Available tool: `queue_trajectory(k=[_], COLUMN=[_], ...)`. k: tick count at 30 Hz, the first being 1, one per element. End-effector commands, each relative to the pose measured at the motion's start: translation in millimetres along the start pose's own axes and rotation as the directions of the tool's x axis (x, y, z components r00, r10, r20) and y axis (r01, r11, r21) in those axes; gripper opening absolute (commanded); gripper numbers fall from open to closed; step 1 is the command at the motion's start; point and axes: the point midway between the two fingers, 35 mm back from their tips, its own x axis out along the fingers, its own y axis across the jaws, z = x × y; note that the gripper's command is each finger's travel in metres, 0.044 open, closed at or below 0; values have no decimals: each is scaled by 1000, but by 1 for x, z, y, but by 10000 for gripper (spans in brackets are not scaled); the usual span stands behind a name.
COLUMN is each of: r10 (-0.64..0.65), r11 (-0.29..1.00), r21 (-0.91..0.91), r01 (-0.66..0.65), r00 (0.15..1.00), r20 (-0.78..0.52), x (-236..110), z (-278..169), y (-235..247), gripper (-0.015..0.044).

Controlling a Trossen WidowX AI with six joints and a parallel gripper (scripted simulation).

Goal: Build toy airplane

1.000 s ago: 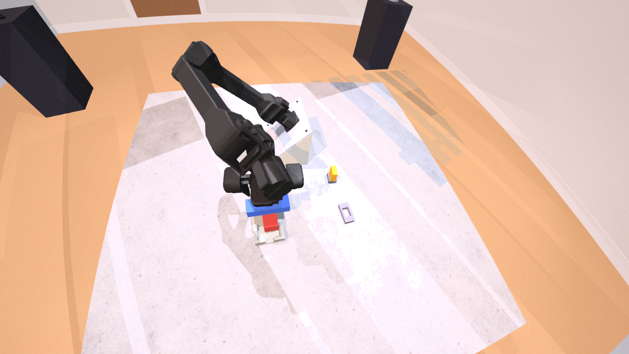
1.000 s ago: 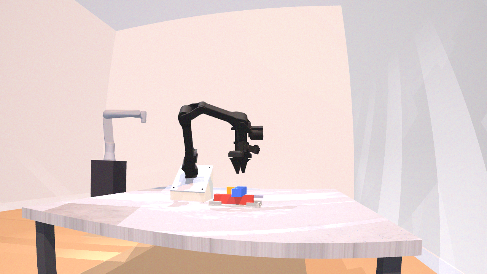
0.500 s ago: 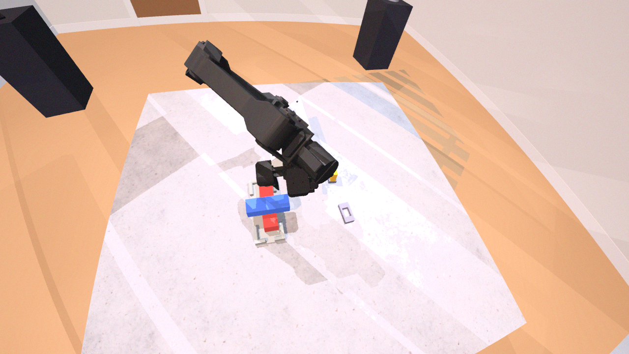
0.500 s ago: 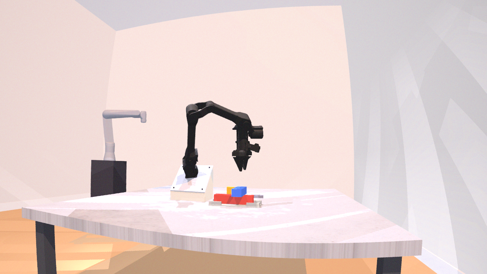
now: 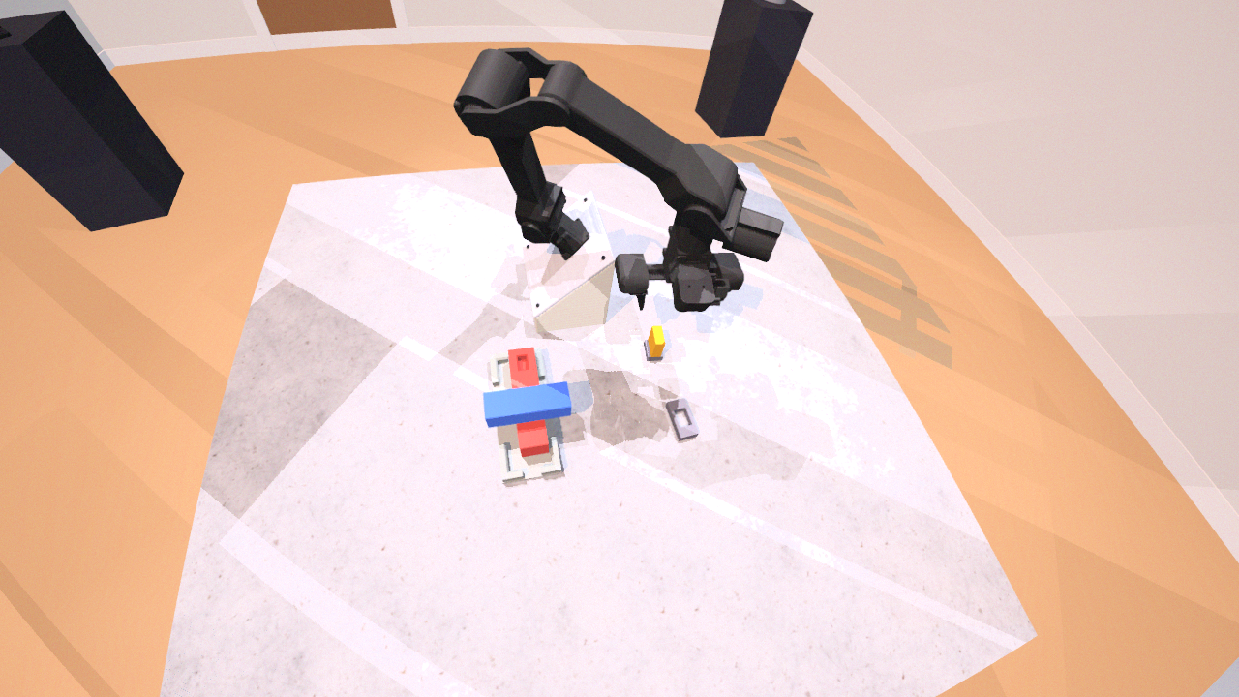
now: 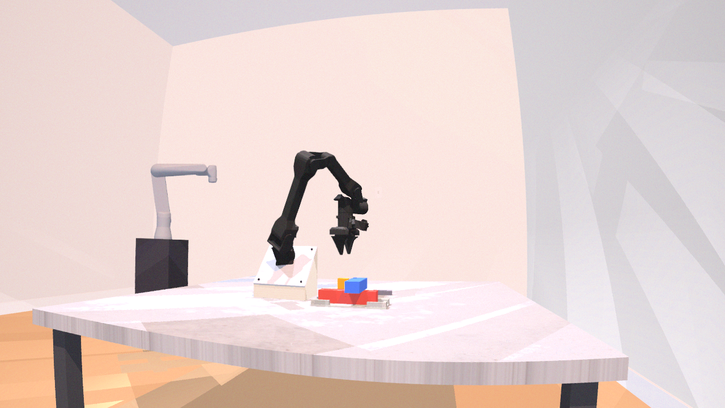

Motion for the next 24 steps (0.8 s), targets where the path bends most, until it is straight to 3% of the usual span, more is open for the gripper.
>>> queue_trajectory(k=[1, 3, 7, 24], r10=[-7, -7, -9, -10], r11=[1000, 1000, 1000, 999], r21=[29, 29, 30, 30], r01=[8, 8, 9, 10], r00=[1000, 1000, 1000, 1000], r20=[-8, -8, -7, -7], x=[4, 7, 58, 81], z=[-8, -8, -8, -9], y=[5, 5, 4, 4], gripper=[440, 440, 440, 440])
